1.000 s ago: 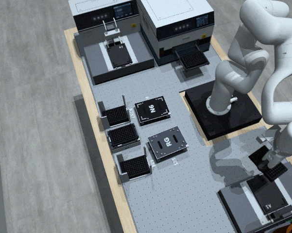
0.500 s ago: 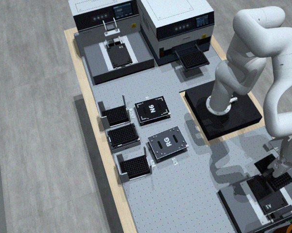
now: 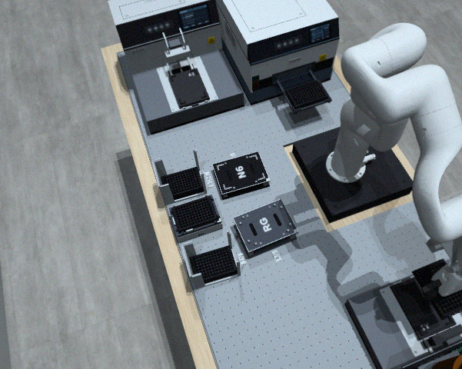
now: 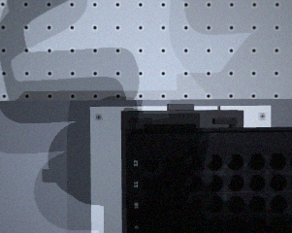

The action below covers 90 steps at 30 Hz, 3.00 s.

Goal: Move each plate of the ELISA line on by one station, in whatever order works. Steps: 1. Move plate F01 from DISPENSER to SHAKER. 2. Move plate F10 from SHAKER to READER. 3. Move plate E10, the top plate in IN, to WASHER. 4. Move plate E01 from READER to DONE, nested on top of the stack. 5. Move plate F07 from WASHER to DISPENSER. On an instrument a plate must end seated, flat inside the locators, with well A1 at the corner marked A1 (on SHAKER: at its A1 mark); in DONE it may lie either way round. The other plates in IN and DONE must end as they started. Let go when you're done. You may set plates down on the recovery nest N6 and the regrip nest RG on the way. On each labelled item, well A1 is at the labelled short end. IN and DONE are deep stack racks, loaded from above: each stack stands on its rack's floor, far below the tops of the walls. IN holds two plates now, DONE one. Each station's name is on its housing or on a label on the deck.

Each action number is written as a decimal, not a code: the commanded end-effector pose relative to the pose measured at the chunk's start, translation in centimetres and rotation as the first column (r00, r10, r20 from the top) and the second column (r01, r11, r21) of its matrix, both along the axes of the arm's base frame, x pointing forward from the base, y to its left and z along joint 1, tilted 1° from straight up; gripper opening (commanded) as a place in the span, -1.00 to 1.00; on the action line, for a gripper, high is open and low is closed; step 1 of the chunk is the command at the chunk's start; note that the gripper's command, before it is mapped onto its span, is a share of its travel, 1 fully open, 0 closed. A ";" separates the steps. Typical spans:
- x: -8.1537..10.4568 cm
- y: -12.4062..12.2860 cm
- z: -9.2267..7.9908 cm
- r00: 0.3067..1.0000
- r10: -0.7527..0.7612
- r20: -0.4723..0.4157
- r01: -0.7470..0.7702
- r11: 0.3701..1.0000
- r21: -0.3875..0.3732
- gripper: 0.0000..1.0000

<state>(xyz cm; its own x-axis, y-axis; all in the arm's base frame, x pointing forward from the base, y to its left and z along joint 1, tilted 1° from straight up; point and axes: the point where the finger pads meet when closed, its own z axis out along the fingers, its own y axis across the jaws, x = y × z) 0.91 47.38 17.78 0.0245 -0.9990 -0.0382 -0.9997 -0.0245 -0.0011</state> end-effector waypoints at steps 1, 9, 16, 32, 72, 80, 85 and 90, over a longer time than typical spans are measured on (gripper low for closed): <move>-0.1 0.7 0.0 1.000 -0.007 0.014 0.008 0.999 -0.038 -1.00; -0.1 0.7 0.0 1.000 -0.007 0.014 0.008 0.999 -0.038 -1.00; -0.1 0.7 0.0 1.000 -0.007 0.014 0.008 0.999 -0.038 -1.00; 0.0 0.7 -1.2 1.000 -0.007 0.014 0.008 0.999 -0.038 -1.00; 0.0 0.7 -6.0 1.000 -0.007 0.014 0.007 0.999 -0.038 -1.00; 0.0 0.7 -6.8 1.000 -0.007 0.014 0.007 0.999 -0.038 -1.00; 0.0 0.7 -7.5 1.000 -0.007 0.014 0.007 0.999 -0.038 -1.00; 0.1 0.7 -8.1 1.000 -0.007 0.014 0.007 0.999 -0.038 -1.00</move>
